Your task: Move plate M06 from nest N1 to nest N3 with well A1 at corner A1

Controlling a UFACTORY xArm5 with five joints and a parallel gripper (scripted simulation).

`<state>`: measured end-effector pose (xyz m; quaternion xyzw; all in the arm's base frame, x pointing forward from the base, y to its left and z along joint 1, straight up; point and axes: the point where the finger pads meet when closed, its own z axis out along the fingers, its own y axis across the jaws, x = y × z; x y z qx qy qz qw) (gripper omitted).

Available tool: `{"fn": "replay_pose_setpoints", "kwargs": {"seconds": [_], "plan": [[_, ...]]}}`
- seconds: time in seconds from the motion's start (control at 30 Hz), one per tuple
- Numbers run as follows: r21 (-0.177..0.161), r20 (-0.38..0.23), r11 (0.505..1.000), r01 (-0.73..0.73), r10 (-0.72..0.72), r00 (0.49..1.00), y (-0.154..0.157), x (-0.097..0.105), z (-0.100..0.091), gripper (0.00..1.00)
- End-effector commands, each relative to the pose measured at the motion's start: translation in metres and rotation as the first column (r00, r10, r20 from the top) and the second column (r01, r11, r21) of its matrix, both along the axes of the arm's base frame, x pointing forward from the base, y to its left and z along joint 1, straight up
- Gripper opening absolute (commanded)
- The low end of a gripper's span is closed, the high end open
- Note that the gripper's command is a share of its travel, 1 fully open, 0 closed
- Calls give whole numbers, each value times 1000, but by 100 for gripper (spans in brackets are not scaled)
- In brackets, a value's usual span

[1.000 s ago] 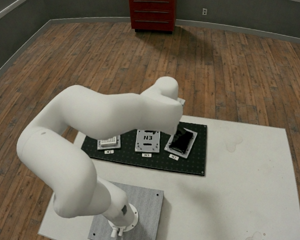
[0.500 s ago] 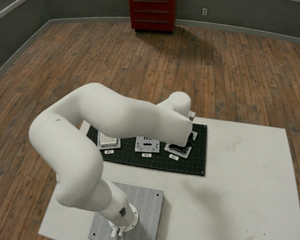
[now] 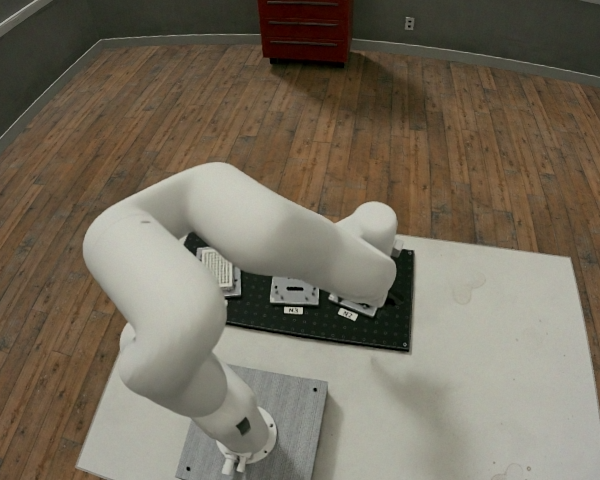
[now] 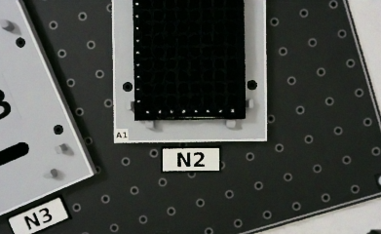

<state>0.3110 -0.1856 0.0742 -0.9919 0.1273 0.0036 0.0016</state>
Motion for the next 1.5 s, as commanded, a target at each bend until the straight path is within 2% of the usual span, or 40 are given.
{"fn": "replay_pose_setpoints", "kwargs": {"seconds": [0.0,1.27,1.47], "plan": [[1,4,1000,0,0,1000,-1,1,0,100],[1,4,1000,0,0,1000,-1,1,0,100],[2,5,980,-199,199,980,29,-1,0,100]]}}
